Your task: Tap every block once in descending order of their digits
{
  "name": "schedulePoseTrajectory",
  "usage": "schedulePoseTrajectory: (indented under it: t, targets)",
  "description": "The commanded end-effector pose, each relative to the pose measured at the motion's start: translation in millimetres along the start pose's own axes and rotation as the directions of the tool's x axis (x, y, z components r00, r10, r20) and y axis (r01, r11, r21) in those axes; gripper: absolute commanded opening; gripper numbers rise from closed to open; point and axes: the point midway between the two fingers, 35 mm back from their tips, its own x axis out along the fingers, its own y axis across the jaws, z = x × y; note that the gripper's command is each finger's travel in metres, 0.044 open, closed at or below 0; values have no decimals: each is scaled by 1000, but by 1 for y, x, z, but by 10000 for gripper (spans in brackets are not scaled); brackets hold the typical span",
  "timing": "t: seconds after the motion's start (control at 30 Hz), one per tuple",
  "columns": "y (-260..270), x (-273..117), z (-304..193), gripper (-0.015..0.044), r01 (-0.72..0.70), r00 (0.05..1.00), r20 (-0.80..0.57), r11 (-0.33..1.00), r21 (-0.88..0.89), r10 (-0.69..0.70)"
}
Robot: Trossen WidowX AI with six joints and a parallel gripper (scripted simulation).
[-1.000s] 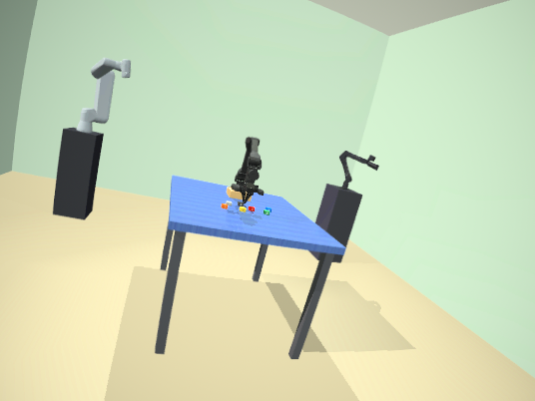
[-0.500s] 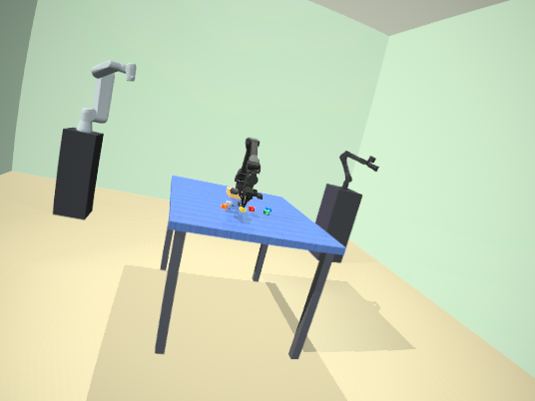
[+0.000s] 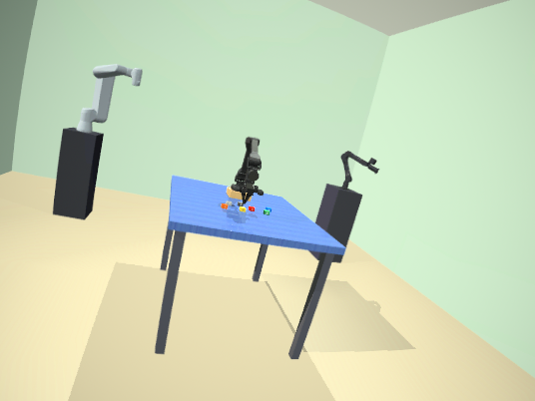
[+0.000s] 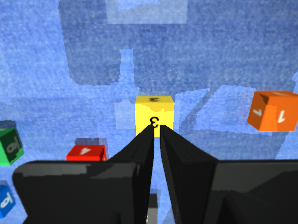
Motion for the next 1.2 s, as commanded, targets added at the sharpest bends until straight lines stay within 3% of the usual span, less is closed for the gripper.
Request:
schedulePoseTrajectory:
  t: [0.0, 0.17, 0.37, 0.53, 0.77, 1.03, 1.17]
  targets:
    - [0, -14, 0, 20, 2, 1000, -7, 1000, -3, -2]
    - [0, -81, 0, 20, 2, 1000, -7, 1000, -3, -2]
    - [0, -85, -2, 20, 2, 1000, -7, 1000, -3, -2]
    - [5, -91, -51, 20, 1, 1000, -11, 1000, -3, -1]
    - [12, -85, -124, 20, 1, 1000, -16, 1000, -3, -1]
    - [12, -82, -125, 20, 1, 1000, -16, 1000, -3, -1]
    - [12, -36, -123, 20, 1, 1000, -16, 1000, -3, -1]
